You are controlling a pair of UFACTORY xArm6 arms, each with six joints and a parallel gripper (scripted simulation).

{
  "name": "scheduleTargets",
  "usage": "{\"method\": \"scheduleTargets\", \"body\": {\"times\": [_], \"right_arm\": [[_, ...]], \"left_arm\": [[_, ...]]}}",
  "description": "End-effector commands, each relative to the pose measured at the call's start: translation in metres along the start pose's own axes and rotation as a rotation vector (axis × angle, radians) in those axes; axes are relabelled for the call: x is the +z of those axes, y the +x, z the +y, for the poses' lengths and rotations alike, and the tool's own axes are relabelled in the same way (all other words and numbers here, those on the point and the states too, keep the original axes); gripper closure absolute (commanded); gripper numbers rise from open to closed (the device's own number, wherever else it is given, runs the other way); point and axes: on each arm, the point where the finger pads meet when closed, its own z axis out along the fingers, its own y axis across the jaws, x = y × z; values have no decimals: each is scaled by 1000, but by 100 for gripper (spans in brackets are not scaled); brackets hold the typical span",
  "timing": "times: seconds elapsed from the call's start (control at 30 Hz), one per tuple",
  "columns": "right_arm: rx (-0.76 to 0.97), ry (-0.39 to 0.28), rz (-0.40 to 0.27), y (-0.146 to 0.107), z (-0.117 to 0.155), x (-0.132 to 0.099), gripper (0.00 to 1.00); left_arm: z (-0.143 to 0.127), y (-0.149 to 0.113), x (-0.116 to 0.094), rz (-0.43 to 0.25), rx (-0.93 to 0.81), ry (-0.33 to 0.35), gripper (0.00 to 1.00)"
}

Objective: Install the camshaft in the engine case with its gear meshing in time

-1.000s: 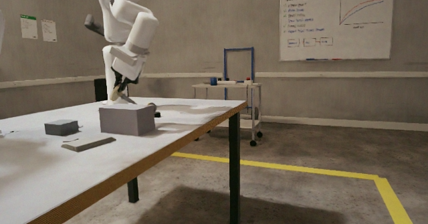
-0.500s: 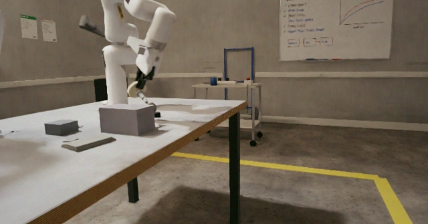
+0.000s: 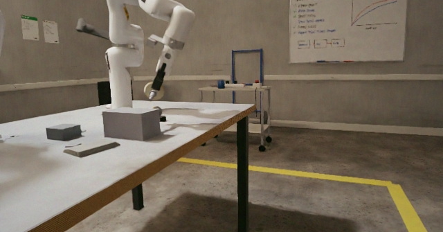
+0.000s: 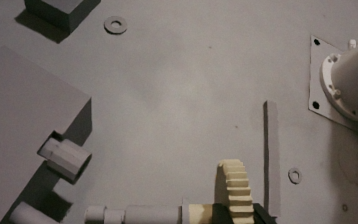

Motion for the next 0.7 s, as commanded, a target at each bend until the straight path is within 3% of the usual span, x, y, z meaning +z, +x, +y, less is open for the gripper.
{"method": "scheduleTargets", "body": {"times": [0.0,0.1,0.17,0.2,0.67], "right_arm": [[0,0,4,1,0,-2,0],[0,0,4,1,0,-2,0],[0,0,4,1,0,-2,0],[0,0,4,1,0,-2,0],[0,0,4,1,0,-2,0]], "left_arm": [[0,-6,-5,17,279,19,91],[0,-6,-5,24,412,25,91],[0,-6,-5,24,412,25,91],[0,-6,-5,34,520,32,91],[-3,-11,5,35,521,32,91]]}}
